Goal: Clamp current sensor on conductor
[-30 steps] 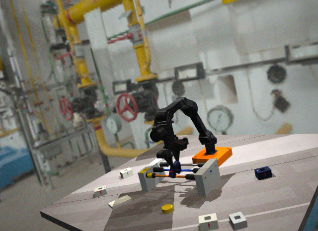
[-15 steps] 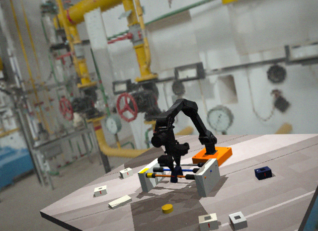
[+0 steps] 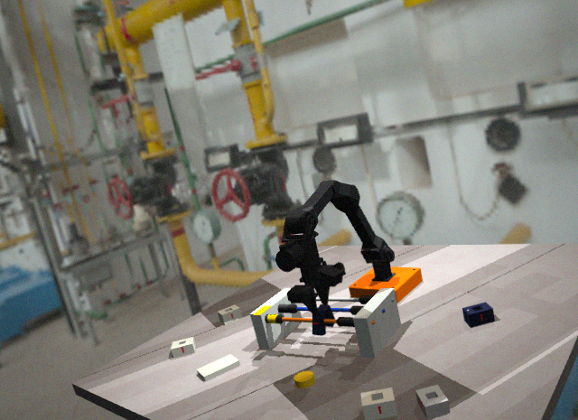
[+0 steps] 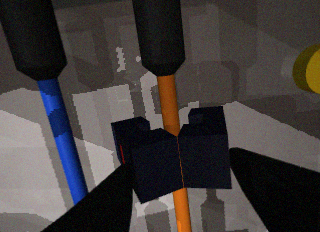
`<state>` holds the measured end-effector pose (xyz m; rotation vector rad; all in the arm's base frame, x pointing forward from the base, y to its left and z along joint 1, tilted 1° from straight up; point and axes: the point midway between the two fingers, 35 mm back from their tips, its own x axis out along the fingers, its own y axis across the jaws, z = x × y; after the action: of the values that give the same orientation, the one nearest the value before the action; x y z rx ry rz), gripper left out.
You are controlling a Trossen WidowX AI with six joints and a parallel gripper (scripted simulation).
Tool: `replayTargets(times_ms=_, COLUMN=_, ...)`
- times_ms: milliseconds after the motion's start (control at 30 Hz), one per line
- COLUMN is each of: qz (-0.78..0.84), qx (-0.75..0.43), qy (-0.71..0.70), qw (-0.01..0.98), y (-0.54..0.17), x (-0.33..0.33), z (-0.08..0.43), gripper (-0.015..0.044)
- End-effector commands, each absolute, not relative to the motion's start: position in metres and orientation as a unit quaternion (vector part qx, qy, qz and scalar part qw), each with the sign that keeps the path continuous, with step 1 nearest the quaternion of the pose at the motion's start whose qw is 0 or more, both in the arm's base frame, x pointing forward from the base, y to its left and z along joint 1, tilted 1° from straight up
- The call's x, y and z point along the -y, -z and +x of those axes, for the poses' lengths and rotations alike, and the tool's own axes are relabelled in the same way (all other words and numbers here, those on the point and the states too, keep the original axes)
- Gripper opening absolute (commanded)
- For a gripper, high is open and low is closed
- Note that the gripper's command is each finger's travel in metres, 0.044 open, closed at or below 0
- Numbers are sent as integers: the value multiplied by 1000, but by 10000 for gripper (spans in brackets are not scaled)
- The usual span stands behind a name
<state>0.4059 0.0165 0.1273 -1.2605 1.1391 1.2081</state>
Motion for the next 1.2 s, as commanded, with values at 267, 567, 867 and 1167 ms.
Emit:
replayTargets(times_ms=267, qz=-522, qx=-472, qy=-501, qw=504, y=-128, x=-16, z=406, gripper=0)
replayTargets(times_ms=567, qz=-522, qx=-472, qy=-501, qw=504, y=-128, x=-16, z=406, gripper=0)
replayTargets(times_ms=867, qz=-522, qx=-472, qy=-501, qw=504, y=-128, x=-16, z=406, gripper=0)
replayTargets(times_ms=1167, qz=-522, qx=-472, qy=-501, qw=504, y=-128, x=-16, z=406, gripper=26)
